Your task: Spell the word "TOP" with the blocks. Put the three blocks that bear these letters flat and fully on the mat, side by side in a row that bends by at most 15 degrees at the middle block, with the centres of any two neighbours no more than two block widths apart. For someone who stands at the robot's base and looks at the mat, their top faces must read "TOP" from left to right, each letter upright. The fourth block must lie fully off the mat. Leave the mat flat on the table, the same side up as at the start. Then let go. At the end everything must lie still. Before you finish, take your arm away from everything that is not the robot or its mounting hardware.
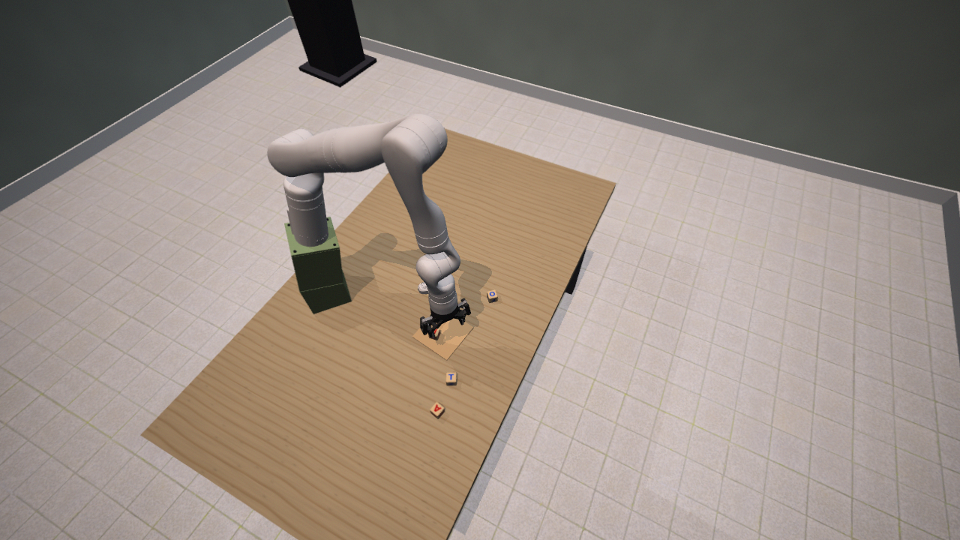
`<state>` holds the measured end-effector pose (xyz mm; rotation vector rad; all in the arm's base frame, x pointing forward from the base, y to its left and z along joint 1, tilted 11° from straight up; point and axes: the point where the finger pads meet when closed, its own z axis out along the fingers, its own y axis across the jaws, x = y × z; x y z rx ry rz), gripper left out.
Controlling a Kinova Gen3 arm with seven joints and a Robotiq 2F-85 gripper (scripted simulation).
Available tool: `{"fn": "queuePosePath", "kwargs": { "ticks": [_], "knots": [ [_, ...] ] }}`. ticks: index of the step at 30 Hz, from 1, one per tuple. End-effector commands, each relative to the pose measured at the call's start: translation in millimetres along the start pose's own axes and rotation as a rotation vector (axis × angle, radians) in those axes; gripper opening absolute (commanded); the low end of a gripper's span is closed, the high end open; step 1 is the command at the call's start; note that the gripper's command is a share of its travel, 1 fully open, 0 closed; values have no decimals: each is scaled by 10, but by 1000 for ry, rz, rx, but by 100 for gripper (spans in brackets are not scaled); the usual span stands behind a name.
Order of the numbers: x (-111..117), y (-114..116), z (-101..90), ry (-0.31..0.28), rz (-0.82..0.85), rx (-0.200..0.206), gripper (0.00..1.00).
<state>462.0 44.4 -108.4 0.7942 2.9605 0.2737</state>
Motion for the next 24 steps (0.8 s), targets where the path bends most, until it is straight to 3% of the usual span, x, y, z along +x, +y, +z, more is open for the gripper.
{"fn": "queuePosePath", "kwargs": {
  "ticks": [1, 24],
  "knots": [
    [-16, -50, -14, -1, 10, 0, 100],
    [-1, -203, -37, -2, 6, -3, 100]
  ]
}}
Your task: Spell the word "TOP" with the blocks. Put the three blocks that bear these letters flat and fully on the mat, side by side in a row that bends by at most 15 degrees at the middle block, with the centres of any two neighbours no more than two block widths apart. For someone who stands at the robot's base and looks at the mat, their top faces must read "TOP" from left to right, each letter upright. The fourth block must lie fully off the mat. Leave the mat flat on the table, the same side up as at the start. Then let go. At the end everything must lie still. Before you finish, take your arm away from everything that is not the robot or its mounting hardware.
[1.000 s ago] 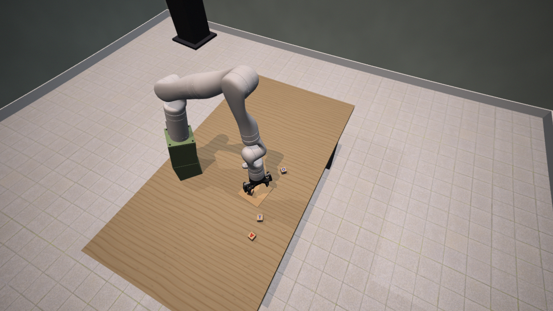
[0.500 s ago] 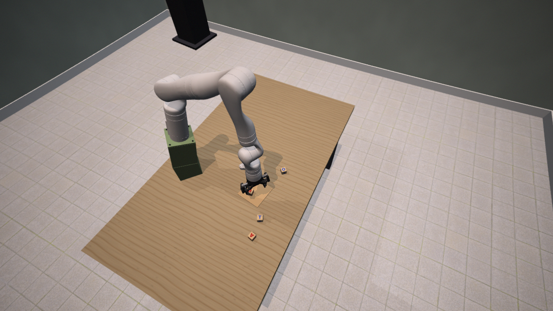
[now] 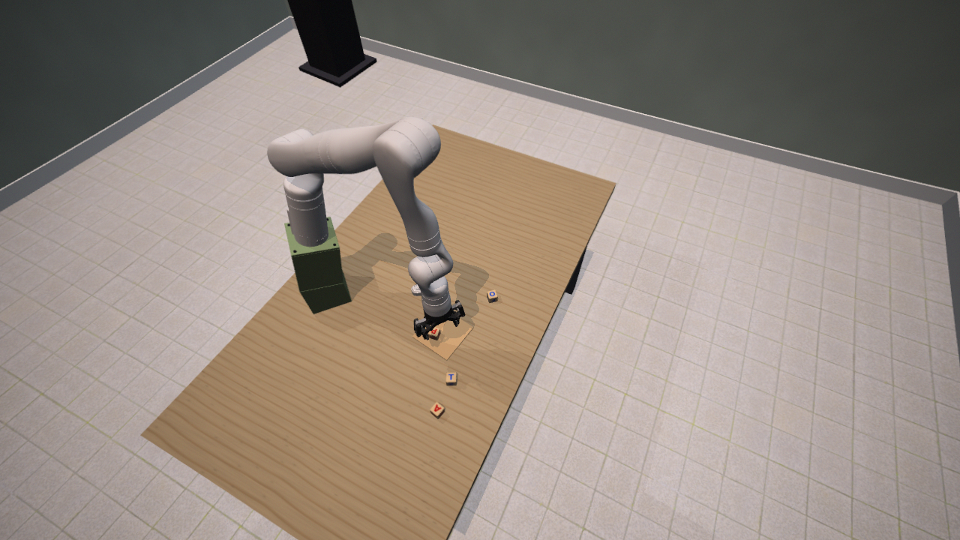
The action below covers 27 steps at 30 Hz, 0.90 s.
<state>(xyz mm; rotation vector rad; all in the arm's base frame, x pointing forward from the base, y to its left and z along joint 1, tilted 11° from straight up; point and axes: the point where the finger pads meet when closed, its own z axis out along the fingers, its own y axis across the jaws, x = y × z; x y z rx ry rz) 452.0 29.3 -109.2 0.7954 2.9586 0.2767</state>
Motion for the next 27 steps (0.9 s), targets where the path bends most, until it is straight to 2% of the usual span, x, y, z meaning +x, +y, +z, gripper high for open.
{"fn": "queuePosePath", "kwargs": {
  "ticks": [1, 27],
  "knots": [
    [-11, -24, -11, -1, 5, 0, 100],
    [-6, -67, -18, -2, 4, -1, 100]
  ]
}}
